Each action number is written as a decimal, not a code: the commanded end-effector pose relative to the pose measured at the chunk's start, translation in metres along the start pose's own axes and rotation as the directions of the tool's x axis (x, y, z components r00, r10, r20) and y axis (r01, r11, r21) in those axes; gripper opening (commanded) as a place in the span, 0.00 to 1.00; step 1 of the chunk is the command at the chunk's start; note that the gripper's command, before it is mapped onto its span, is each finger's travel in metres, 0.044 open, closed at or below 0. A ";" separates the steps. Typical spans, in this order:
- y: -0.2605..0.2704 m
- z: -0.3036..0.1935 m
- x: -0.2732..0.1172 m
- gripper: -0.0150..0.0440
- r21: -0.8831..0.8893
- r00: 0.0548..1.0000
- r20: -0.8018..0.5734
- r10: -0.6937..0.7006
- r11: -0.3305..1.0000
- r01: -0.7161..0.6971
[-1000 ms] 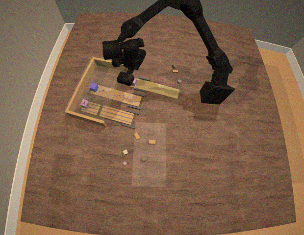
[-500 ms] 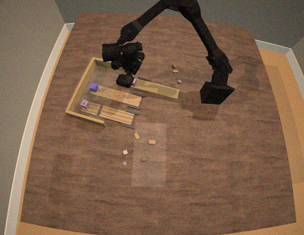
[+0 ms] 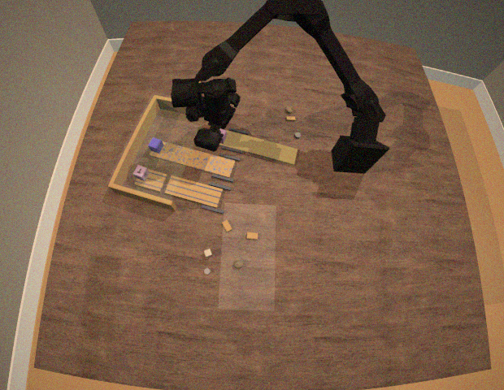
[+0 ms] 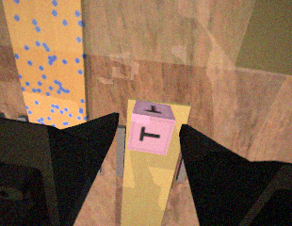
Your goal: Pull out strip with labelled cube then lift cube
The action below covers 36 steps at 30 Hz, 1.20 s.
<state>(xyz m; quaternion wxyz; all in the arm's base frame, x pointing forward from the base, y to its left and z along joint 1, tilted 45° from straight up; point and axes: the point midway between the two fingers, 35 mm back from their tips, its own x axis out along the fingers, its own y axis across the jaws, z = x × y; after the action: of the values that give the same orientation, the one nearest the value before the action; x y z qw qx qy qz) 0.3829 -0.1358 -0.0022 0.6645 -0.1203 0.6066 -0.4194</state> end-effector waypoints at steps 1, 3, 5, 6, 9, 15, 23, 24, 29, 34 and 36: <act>0.000 -0.002 0.007 0.68 -0.006 1.000 -0.002 -0.004 1.000 0.004; -0.001 -0.002 0.010 0.68 -0.006 1.000 -0.001 -0.005 1.000 0.005; -0.001 -0.002 0.011 0.68 -0.006 1.000 -0.001 -0.005 1.000 0.005; -0.001 -0.002 0.011 0.68 -0.006 1.000 -0.001 -0.005 1.000 0.005; -0.001 -0.001 0.009 0.54 0.000 1.000 -0.002 -0.002 1.000 0.002; -0.001 -0.001 0.009 0.44 0.000 1.000 -0.002 -0.002 1.000 0.002; -0.002 -0.015 -0.003 0.25 -0.002 1.000 -0.003 -0.001 1.000 0.001; -0.003 -0.019 -0.007 0.25 -0.003 1.000 -0.003 -0.001 1.000 0.001; -0.006 -0.041 -0.022 0.25 -0.006 1.000 -0.004 -0.001 1.000 0.001; -0.010 -0.060 -0.034 0.25 -0.008 1.000 -0.004 -0.003 1.000 0.003; -0.011 -0.060 -0.034 0.25 -0.008 1.000 -0.004 -0.003 1.000 0.003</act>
<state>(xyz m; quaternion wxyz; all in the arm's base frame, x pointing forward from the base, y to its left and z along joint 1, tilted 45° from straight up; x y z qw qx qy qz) 0.3321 -0.1007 0.0137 0.6625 -0.1241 0.6090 -0.4181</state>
